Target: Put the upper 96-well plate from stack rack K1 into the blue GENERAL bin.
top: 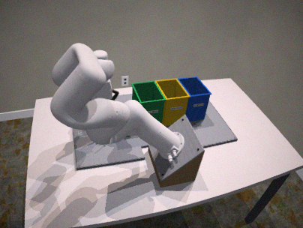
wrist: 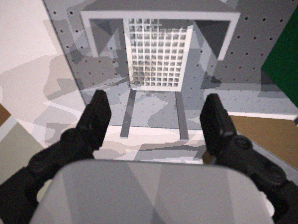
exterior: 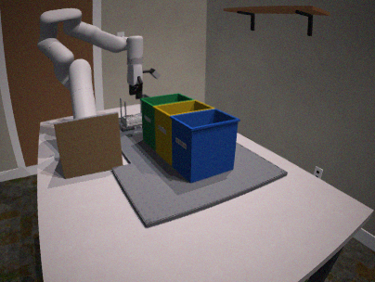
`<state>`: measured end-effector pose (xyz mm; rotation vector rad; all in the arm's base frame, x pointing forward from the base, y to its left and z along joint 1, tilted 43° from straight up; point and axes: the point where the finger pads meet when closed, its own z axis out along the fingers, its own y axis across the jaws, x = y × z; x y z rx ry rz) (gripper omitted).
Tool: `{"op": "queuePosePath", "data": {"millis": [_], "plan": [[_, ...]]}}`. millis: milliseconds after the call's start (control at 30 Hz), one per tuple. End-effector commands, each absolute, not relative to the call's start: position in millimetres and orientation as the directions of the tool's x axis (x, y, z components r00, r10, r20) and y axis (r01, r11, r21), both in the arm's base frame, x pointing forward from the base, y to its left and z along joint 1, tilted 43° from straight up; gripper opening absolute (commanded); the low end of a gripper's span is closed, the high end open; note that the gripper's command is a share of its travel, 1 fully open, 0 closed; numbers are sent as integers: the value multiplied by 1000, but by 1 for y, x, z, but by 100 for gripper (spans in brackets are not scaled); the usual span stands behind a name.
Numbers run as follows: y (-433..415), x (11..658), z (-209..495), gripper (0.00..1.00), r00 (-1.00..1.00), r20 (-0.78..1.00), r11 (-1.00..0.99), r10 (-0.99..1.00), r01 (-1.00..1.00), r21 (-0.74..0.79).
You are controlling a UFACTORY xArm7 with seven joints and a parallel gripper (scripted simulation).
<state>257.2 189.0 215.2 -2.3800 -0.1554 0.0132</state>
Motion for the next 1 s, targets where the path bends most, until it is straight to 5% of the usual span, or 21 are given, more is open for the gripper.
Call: {"op": "queuePosePath", "data": {"millis": [0, 967], "plan": [[193, 259, 212, 100, 993, 39, -719, 114, 109, -686], [224, 256, 179, 100, 993, 38, -719, 114, 109, -686]]}}
